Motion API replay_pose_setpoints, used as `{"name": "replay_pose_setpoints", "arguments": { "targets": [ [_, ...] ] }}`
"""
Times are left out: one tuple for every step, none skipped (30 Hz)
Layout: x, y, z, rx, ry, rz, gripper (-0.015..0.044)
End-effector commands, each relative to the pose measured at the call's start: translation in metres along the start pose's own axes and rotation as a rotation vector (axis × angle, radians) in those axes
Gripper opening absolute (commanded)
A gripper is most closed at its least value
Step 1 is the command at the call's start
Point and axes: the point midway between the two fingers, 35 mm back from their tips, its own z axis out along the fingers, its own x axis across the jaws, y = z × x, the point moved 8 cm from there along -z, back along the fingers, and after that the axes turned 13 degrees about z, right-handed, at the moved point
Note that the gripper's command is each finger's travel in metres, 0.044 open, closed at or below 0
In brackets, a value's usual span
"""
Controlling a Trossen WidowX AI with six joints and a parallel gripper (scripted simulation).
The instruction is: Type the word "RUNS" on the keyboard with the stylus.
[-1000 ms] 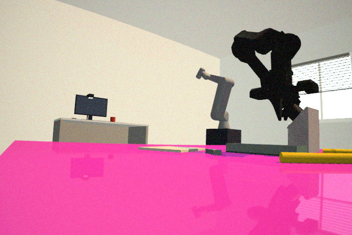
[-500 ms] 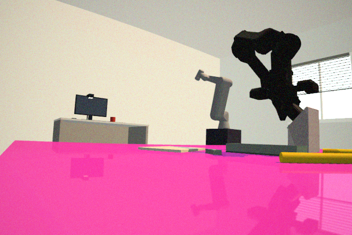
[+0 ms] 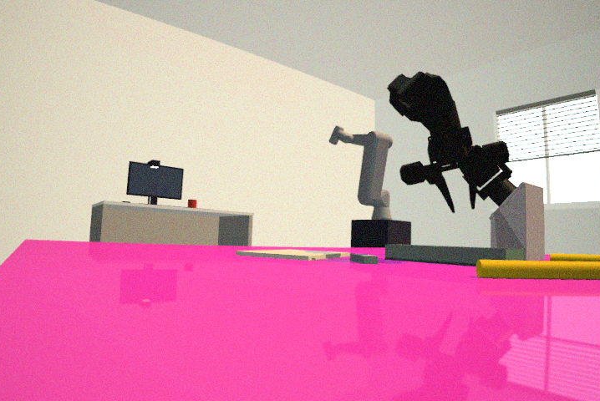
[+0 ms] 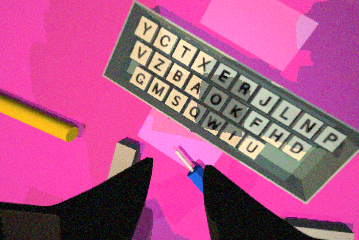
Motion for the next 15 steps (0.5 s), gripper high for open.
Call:
{"name": "replay_pose_setpoints", "arguments": {
  "targets": [
    [-0.046,-0.042,0.012,-0.104,0.164,-0.451,0.0150],
    [-0.051,-0.048,0.013,-0.130,0.173,-0.509,0.0150],
    [-0.055,-0.053,0.015,-0.158,0.179,-0.561,0.0150],
    [-0.059,-0.058,0.016,-0.181,0.185,-0.576,0.0150],
    [-0.061,-0.061,0.016,-0.197,0.185,-0.608,0.0150],
    [-0.063,-0.064,0.017,-0.214,0.184,-0.640,0.0150],
    [-0.064,-0.066,0.018,-0.230,0.182,-0.672,0.0150],
    [-0.066,-0.069,0.019,-0.247,0.178,-0.703,0.0150],
    [-0.068,-0.072,0.019,-0.264,0.174,-0.735,0.0150],
    [-0.070,-0.076,0.020,-0.285,0.169,-0.757,0.0150],
    [-0.071,-0.078,0.021,-0.297,0.162,-0.798,0.0150],
    [-0.071,-0.079,0.021,-0.309,0.154,-0.838,0.0150],
    [-0.072,-0.081,0.022,-0.319,0.147,-0.875,0.0150],
    [-0.072,-0.081,0.022,-0.323,0.144,-0.884,0.0150],
    [-0.072,-0.081,0.022,-0.323,0.144,-0.884,0.0150]
  ]
}}
